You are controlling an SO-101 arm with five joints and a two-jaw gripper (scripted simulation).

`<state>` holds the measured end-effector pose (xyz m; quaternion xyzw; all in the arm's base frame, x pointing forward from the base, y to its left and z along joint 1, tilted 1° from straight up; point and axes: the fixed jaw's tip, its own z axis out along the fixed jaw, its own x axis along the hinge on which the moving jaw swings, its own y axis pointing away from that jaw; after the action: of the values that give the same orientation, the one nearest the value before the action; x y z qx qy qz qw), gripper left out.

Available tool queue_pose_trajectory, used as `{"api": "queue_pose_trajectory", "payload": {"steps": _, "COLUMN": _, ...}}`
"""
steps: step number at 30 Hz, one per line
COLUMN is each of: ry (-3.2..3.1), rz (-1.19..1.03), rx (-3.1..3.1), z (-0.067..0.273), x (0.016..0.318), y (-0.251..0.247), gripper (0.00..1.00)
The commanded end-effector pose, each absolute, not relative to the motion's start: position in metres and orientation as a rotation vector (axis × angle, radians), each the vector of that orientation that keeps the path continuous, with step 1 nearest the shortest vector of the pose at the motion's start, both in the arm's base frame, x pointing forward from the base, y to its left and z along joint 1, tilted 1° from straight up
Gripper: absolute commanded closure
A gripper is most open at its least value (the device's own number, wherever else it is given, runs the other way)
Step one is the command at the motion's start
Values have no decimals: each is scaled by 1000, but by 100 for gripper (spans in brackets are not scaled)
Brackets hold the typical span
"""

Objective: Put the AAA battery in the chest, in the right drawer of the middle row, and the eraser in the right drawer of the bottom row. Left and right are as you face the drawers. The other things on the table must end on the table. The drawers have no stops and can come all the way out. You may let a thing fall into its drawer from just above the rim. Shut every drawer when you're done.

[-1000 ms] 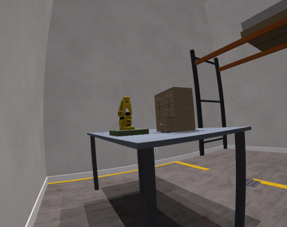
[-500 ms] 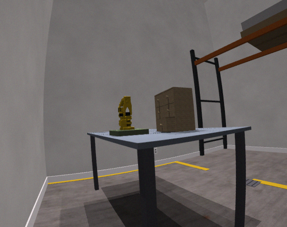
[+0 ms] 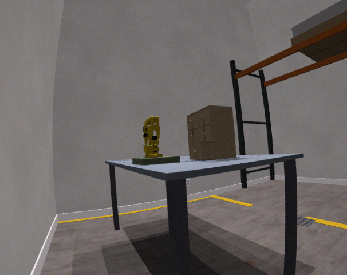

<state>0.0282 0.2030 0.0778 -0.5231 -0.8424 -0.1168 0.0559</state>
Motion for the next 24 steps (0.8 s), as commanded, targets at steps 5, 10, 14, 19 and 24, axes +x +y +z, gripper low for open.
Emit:
{"api": "queue_pose_trajectory", "payload": {"steps": 5, "ry": -2402, "rz": -405, "rx": -1721, "z": 89, "x": 25, "y": 196, "gripper": 100}}
{"api": "queue_pose_trajectory", "payload": {"steps": 10, "ry": -2254, "rz": -447, "rx": -1828, "z": 99, "x": 25, "y": 193, "gripper": 100}}
{"api": "queue_pose_trajectory", "payload": {"steps": 14, "ry": -2131, "rz": -475, "rx": -1903, "z": 106, "x": 24, "y": 189, "gripper": 100}}
{"api": "queue_pose_trajectory", "payload": {"steps": 19, "ry": -1972, "rz": -501, "rx": -1985, "z": 114, "x": 23, "y": 185, "gripper": 100}}
{"api": "queue_pose_trajectory", "payload": {"steps": 24, "ry": -1875, "rz": -513, "rx": -2027, "z": 118, "x": 23, "y": 182, "gripper": 100}}
